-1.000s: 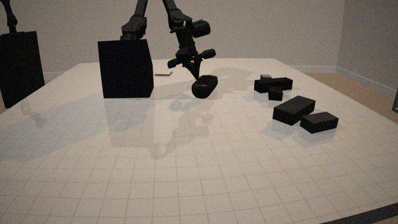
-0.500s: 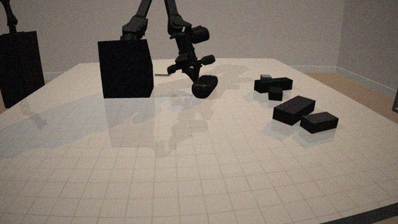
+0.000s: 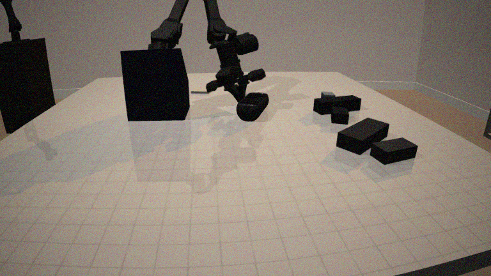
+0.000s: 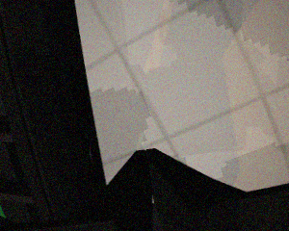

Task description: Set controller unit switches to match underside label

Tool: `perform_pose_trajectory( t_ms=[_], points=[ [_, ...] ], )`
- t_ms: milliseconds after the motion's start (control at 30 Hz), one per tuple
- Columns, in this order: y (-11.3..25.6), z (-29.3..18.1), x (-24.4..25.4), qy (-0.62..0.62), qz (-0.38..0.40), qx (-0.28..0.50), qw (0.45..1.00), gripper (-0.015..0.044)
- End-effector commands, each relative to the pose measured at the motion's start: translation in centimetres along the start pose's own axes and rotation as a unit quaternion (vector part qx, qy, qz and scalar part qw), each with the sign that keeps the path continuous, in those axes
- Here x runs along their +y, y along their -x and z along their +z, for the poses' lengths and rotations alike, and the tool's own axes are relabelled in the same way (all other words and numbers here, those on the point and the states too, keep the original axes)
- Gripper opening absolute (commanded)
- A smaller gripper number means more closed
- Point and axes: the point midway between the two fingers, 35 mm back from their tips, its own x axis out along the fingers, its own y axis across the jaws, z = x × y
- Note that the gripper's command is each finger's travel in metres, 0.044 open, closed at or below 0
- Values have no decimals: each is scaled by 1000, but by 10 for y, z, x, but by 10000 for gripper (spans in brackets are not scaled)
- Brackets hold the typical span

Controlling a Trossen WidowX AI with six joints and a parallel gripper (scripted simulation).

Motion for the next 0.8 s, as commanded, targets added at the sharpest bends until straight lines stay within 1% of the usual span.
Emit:
perform_pose_trajectory(
  t_ms=[0, 767],
  points=[
    [-1, -1, 3, 1, 1, 1, 1000, 0],
    [-3, -1, 11, 2, 2, 1, 1000, 0]
  ],
)
